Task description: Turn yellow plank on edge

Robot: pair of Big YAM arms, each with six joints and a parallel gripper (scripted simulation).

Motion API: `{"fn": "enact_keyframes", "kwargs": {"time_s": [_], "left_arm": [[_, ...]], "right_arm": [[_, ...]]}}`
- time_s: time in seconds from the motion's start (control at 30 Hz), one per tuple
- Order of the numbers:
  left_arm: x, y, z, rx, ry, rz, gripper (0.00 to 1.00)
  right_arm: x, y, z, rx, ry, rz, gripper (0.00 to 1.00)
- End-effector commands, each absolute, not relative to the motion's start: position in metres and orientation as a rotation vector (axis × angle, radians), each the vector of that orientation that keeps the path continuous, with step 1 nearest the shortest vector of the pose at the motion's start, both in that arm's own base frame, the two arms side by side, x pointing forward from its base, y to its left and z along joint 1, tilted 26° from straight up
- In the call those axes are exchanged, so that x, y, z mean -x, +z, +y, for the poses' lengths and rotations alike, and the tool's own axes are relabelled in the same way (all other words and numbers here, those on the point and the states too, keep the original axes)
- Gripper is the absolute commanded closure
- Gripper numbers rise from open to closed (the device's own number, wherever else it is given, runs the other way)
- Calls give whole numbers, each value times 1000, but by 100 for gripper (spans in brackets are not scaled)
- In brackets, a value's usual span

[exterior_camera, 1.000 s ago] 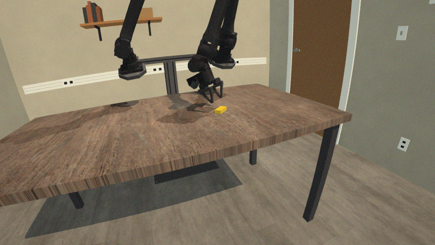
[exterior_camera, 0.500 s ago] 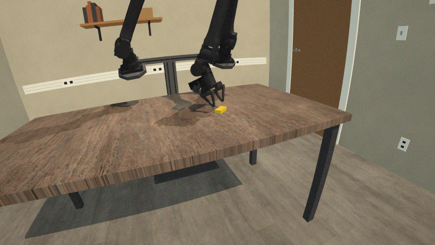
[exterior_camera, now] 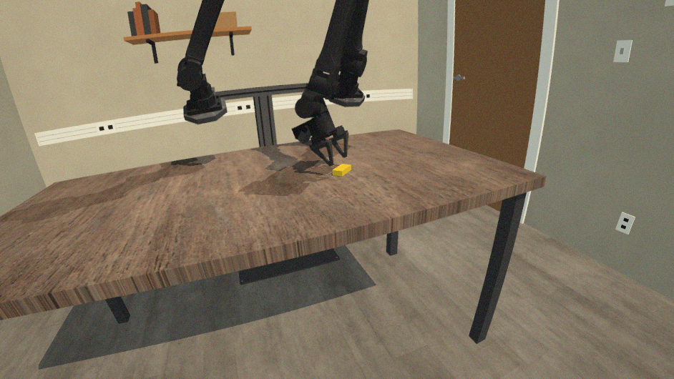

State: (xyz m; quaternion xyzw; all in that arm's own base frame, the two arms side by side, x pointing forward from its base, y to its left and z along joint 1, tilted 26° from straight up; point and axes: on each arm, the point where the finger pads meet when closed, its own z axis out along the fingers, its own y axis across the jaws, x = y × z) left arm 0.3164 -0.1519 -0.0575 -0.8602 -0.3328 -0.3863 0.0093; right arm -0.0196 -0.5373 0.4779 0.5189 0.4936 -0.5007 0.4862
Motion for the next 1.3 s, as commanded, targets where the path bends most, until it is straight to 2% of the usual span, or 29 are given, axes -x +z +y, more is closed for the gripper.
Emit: {"fn": "enact_keyframes", "kwargs": {"time_s": [0.0, 1.27], "left_arm": [[-317, -58, -153, 2690, -1204, -1030, 0], [-334, -75, -145, 2684, -1205, -1041, 0]], "right_arm": [[25, 516, -533, -1221, -1258, 1165, 0], [25, 516, -533, -1221, -1258, 1165, 0]]}}
